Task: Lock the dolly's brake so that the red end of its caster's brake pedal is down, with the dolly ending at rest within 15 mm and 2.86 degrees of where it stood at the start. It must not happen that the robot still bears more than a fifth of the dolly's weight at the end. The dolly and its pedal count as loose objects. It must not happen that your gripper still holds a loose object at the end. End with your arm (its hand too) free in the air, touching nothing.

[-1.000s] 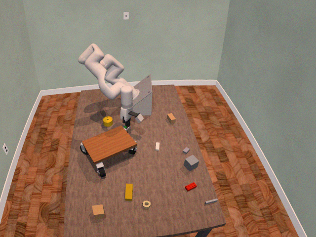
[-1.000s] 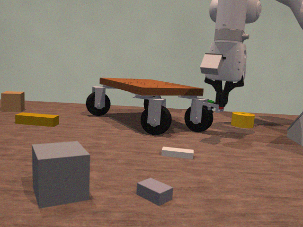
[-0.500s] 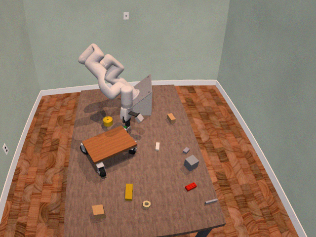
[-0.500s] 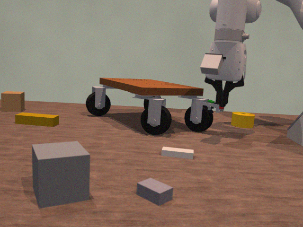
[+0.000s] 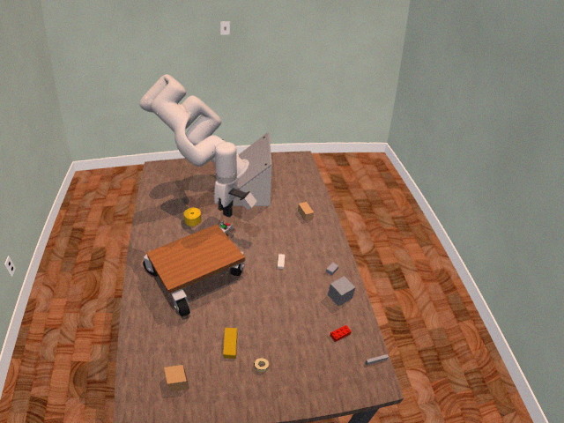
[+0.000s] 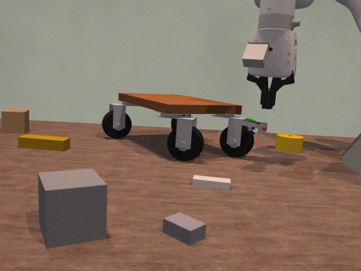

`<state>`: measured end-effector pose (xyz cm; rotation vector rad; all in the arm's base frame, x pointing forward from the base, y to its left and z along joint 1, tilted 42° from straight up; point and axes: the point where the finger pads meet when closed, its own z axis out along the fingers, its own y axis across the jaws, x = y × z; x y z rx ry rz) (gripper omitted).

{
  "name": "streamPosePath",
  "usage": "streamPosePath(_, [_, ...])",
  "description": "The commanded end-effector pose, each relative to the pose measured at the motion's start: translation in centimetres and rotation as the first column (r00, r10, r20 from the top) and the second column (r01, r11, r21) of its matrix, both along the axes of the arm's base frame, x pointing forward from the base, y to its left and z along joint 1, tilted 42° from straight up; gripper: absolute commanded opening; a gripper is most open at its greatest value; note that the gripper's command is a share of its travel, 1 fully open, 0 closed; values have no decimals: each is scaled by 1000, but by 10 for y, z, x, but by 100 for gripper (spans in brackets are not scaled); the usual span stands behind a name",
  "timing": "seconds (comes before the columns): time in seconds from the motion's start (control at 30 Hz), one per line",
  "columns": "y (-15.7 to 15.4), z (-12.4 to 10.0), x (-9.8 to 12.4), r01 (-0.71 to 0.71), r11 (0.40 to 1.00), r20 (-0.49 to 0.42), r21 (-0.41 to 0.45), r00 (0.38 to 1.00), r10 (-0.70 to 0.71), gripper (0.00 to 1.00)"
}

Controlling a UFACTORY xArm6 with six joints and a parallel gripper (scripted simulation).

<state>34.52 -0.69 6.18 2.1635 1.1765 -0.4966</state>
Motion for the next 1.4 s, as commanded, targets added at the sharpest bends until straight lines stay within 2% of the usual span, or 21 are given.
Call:
streamPosePath(0.0, [14,16,2,-1,1000,4,0,1000,1,0])
streamPosePath(0.3, [26,29,2,-1,1000,4,0,1000,1,0])
streamPosePath(1.37, [26,29,2,-1,1000,4,0,1000,1,0])
